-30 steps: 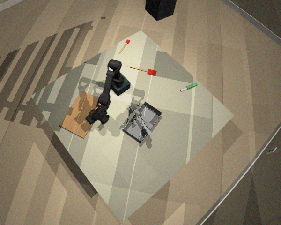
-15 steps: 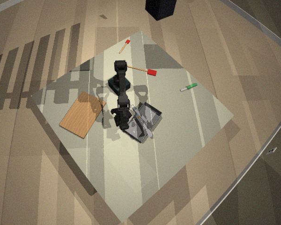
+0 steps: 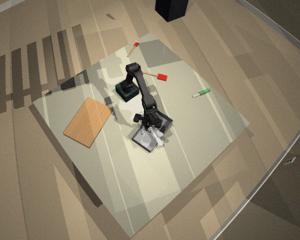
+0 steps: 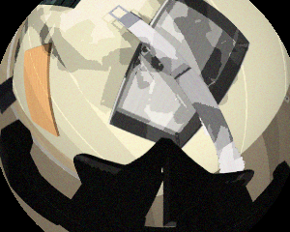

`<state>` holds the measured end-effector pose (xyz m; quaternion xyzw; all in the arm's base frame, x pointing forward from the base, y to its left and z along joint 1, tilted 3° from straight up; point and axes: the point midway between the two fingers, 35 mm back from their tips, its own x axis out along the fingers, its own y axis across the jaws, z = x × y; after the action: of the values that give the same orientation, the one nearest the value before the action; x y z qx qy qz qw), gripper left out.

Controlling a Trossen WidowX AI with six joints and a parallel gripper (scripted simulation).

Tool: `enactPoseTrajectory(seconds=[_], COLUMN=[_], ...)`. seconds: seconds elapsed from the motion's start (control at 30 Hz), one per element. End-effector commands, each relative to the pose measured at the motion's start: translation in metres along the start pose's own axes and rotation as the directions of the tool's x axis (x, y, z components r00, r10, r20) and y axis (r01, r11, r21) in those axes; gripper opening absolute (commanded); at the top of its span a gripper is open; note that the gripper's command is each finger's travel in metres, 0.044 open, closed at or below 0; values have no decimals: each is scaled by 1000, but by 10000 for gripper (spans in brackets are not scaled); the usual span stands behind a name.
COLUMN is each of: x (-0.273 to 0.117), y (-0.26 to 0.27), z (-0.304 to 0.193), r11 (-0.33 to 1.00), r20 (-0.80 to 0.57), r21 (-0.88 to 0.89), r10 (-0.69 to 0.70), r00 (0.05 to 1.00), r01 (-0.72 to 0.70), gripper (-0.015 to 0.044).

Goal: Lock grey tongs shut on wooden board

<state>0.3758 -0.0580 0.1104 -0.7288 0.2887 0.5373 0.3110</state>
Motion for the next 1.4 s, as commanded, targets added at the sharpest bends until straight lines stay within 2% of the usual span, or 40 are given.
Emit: enactPoseTrajectory(seconds=[0.0, 0.17, 0.37, 0.43, 0.57, 0.7, 1.37], x=[-8, -12, -18, -17, -10, 0, 8], y=[-10, -21, -45, -45, -44, -43, -42], z=[8, 20, 39, 43, 62, 87, 90], r11=[998, 981, 981, 973, 898, 699, 686], r20=[14, 39, 45, 61, 138, 240, 245], r21=[-55, -189, -172, -216, -432, -704, -716], r10=[-24, -37, -79, -71, -22, 69, 74], r00=[1000, 999, 996, 996, 990, 968, 967], r01=[25, 44, 86, 83, 80, 125, 129], gripper=[-150, -150, -150, -150, -150, -150, -150])
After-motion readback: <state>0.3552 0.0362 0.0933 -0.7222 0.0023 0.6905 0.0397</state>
